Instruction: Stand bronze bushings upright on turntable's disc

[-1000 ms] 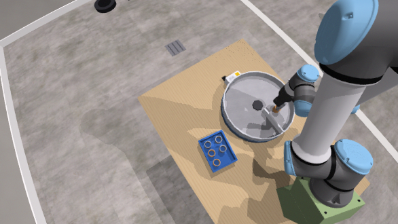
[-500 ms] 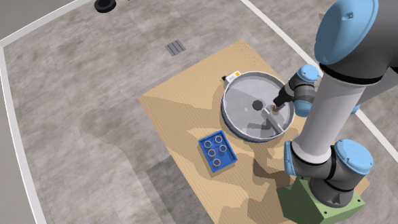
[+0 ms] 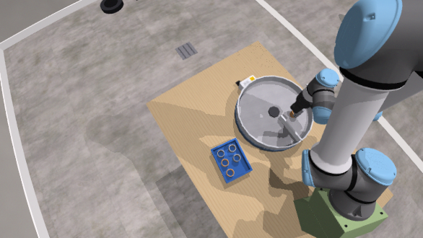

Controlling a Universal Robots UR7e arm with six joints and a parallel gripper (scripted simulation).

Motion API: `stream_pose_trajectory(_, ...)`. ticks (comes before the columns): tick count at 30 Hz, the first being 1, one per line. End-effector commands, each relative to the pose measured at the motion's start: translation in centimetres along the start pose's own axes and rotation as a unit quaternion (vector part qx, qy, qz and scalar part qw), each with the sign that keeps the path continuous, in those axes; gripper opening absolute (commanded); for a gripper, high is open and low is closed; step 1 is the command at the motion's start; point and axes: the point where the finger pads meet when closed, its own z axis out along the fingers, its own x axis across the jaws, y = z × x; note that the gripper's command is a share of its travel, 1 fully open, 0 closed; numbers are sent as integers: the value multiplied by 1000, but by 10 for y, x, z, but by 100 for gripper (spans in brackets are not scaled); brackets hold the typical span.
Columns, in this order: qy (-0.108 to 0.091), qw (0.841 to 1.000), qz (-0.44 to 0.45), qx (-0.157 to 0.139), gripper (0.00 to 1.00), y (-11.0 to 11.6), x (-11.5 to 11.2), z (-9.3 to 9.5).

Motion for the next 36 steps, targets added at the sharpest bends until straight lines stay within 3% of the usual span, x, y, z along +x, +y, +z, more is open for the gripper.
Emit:
stream_pose_trajectory(1, 1, 1000, 0, 1, 36, -1, 4, 0)
stream_pose_trajectory(9, 2, 1000, 0, 2, 36, -3, 15, 1)
stream_pose_trajectory(20, 2, 1000, 0, 2, 36, -8, 69, 1)
stream_pose_trajectory(22, 2, 1000, 0, 2, 36, -8, 69, 1)
stream_pose_trajectory(36, 0, 1000, 0, -1, 36, -14, 171, 0)
